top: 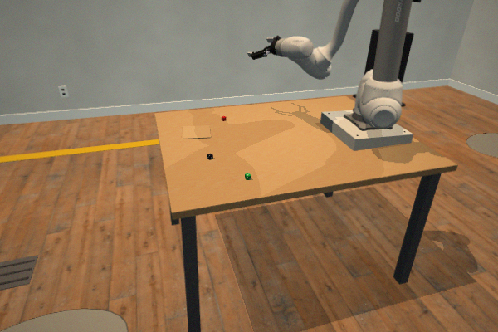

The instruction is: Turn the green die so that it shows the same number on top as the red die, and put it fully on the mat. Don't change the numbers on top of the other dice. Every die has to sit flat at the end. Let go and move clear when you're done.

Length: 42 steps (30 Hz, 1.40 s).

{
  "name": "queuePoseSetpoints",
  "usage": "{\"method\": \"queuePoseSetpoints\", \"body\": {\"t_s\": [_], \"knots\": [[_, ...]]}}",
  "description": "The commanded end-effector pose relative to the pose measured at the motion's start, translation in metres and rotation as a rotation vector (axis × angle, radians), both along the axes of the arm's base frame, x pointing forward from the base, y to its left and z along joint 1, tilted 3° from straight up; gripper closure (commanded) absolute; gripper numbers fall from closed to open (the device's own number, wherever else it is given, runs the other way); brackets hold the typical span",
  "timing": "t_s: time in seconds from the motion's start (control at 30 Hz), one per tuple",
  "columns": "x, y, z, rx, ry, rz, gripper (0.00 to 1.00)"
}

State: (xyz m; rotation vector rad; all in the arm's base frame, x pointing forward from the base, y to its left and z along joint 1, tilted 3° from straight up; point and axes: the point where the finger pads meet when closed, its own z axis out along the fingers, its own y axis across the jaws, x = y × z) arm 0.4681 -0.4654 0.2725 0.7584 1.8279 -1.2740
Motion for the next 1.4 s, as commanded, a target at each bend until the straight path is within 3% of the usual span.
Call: {"method": "queuePoseSetpoints", "body": {"t_s": [0.0,0.7,1.03,1.13,1.2,1.37], "knots": [[0.0,0.0,0.0,0.0,0.0,0.0,0.0],[-0.002,-0.005,-0.003,0.02,-0.016,-0.033,0.0],[-0.014,-0.029,-0.05,0.246,-0.181,-0.375,0.0],[-0.014,-0.029,-0.05,0.249,-0.183,-0.379,0.0],[-0.011,-0.025,-0.073,0.34,-0.243,-0.497,0.0],[0.001,-0.011,-0.103,0.465,-0.317,-0.641,0.0]]}}
